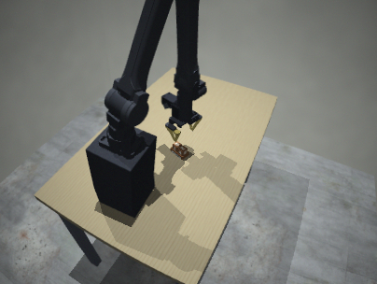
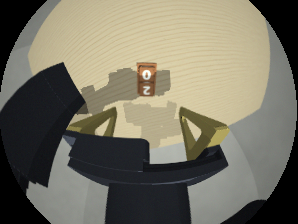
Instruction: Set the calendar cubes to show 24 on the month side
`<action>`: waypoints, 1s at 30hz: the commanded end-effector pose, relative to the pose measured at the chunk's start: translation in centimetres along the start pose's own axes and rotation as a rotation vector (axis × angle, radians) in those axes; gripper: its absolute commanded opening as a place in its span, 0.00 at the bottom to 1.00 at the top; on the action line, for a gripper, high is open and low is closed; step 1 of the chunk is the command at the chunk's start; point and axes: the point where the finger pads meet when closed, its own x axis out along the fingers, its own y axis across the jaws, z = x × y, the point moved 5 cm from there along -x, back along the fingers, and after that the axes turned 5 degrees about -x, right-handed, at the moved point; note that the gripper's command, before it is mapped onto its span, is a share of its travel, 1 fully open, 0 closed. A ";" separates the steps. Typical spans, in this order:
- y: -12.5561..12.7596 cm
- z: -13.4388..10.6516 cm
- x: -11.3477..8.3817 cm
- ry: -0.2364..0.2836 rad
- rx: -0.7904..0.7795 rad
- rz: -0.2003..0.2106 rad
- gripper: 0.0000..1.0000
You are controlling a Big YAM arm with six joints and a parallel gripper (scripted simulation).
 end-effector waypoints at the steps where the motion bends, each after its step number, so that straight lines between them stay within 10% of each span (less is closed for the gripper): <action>1: -0.4 0.3 -0.6 -0.003 0.010 -0.018 1.00; 23: -0.1 0.4 -1.7 -0.003 0.005 -0.012 1.00; 30: -0.1 0.4 -4.7 -0.002 0.005 -0.012 1.00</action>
